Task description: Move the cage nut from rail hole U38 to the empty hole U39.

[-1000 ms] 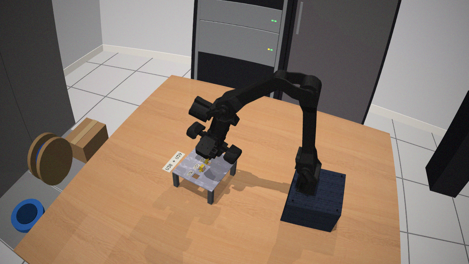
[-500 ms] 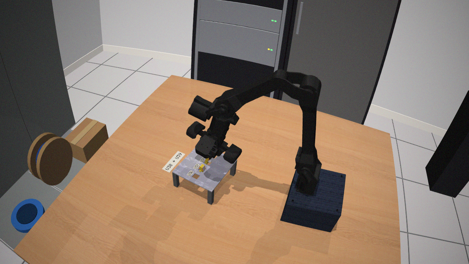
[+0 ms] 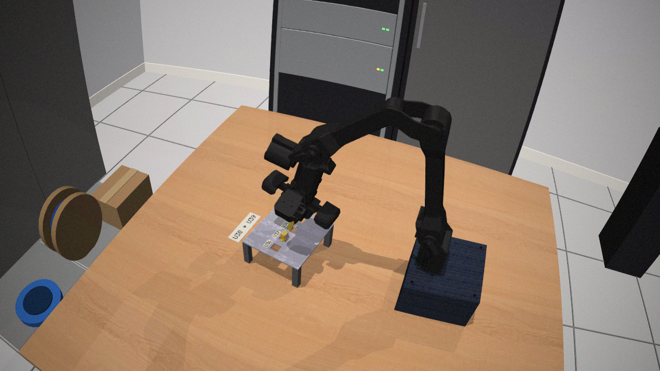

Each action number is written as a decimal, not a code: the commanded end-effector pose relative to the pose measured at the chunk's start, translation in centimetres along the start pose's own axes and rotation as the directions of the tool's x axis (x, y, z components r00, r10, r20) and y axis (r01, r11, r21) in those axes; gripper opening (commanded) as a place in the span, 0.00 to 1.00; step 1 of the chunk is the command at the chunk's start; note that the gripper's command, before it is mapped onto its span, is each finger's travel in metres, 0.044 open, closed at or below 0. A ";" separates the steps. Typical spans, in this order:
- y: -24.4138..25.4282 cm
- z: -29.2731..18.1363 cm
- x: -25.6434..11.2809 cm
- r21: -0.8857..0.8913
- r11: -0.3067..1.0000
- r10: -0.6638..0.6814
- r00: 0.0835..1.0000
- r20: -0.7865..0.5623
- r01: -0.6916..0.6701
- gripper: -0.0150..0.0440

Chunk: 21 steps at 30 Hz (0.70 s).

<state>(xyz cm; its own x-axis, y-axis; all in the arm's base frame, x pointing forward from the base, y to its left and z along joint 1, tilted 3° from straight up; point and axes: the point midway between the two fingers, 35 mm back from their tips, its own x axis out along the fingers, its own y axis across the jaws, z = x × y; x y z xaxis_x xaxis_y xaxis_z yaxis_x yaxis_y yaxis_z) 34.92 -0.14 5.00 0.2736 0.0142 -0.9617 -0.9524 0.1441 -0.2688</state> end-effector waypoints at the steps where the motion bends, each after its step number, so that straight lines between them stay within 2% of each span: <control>1: 0.0 0.0 0.0 -0.004 1.000 0.006 1.000 0.003 -0.006 0.31; 21: -0.1 0.0 -0.3 -0.004 1.000 0.009 1.000 0.003 -0.009 0.31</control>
<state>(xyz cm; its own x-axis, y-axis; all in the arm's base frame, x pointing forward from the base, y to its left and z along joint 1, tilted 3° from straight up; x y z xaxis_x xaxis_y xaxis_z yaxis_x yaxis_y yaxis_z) 34.95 -0.16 5.23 0.2664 0.0148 -0.9638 -0.9544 0.1441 -0.2616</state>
